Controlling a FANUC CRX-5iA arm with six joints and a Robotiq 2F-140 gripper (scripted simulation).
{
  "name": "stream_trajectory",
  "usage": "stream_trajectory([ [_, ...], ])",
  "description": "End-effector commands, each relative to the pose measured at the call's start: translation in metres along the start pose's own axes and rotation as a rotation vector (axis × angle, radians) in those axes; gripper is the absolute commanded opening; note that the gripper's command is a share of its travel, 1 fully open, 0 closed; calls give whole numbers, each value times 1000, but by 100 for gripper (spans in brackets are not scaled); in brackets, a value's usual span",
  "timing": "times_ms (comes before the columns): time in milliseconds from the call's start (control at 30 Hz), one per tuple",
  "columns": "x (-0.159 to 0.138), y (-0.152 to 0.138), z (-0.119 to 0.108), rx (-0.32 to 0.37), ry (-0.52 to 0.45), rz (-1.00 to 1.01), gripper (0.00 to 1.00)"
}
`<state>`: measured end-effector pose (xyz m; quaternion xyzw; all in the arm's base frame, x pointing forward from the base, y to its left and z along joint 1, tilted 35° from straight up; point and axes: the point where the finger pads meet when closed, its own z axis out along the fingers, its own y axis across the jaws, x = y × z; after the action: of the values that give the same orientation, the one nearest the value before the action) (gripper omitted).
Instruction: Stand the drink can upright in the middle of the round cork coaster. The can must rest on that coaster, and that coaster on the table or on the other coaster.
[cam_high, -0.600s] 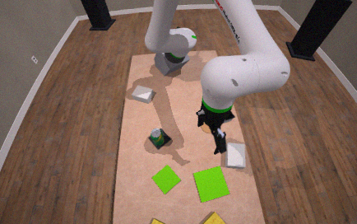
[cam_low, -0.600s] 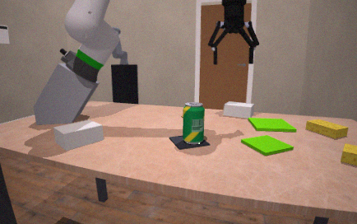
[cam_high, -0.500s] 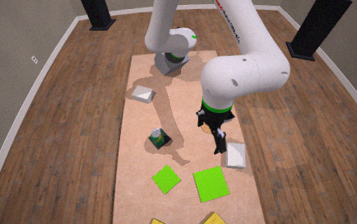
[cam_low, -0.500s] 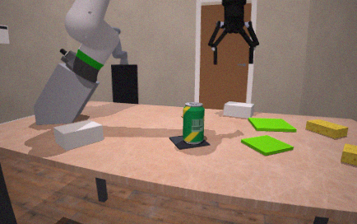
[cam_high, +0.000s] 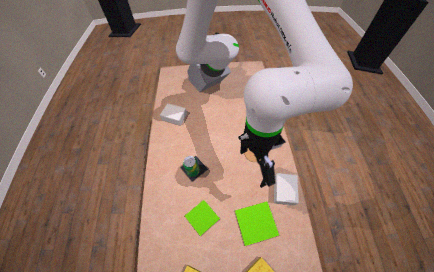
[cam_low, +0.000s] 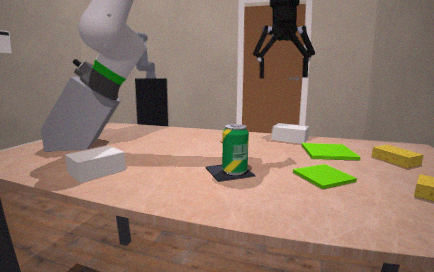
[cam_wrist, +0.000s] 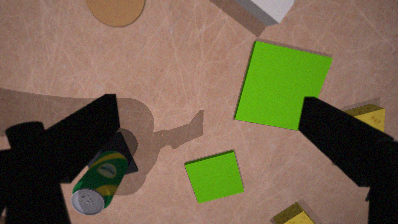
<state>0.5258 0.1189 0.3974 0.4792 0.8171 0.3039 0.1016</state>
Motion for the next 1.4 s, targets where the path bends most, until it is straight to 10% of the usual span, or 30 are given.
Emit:
stream_trajectory([
  [0, -4, -2, 0, 0, -2, 18, 100],
  [767, -200, -186, 46, 20, -51, 1132, 100],
  [1100, -201, -186, 47, 19, -51, 1184, 100],
  [1367, -203, -191, 145, 19, -52, 1184, 100],
])
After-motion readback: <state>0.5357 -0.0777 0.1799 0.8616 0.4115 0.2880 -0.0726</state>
